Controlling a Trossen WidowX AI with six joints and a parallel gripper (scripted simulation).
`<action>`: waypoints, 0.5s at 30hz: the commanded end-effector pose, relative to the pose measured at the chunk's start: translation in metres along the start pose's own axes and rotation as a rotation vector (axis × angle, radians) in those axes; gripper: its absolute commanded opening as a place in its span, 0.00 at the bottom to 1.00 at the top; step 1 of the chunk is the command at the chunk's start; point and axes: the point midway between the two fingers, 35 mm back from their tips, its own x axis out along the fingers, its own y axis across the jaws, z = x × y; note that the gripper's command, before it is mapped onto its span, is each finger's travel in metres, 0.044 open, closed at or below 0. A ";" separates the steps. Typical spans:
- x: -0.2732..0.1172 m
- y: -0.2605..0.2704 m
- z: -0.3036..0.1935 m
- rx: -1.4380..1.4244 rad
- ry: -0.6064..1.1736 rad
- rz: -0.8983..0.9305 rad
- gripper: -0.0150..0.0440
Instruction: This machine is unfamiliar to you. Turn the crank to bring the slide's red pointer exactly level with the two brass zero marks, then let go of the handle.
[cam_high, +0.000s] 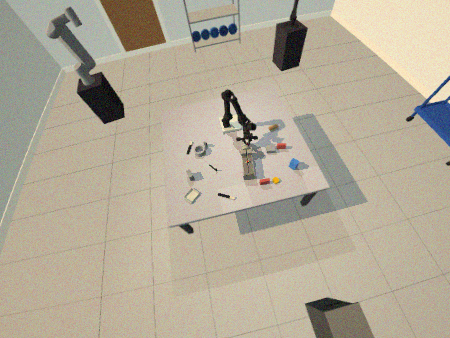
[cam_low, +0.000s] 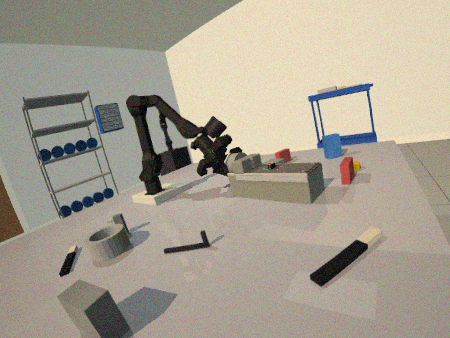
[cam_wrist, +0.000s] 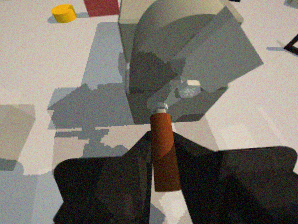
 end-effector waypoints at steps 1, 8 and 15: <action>-0.001 0.001 0.001 0.002 -0.001 0.005 0.25; 0.000 0.000 0.000 0.000 0.000 0.000 0.25; 0.000 0.000 0.000 0.000 0.000 0.000 0.39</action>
